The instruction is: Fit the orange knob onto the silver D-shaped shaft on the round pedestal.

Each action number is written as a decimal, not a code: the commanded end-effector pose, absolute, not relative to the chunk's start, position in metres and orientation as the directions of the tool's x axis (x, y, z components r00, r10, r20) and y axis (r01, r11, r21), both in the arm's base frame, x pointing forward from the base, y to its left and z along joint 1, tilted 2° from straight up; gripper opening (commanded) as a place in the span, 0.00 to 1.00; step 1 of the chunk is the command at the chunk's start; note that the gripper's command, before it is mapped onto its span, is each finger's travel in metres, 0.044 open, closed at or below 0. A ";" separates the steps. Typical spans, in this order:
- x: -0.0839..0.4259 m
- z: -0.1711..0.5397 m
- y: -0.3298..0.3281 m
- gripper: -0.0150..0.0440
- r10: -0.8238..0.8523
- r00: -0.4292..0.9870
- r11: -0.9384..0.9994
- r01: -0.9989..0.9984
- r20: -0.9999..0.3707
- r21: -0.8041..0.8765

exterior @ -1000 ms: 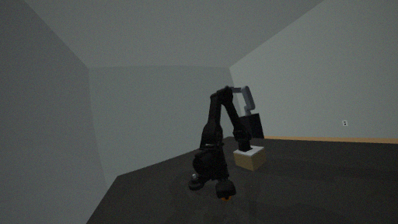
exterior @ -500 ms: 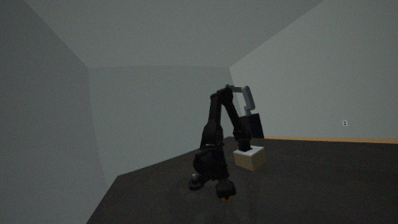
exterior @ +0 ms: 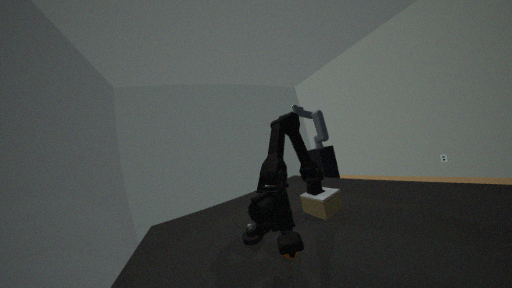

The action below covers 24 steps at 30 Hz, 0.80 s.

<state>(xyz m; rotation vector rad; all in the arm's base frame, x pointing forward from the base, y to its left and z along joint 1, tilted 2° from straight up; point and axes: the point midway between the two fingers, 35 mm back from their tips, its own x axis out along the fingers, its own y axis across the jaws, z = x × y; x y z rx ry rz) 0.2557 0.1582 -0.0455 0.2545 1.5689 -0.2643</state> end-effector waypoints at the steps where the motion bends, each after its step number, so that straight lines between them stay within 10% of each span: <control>1: 0.259 -0.023 0.160 0.79 -0.002 -0.010 0.946 0.324 -1.000 -0.005; 6: 0.257 0.035 0.159 1.00 -0.003 -0.005 0.945 0.327 -1.000 -0.004; 24: 0.258 0.014 0.159 1.00 -0.003 -0.005 0.945 0.327 -1.000 -0.004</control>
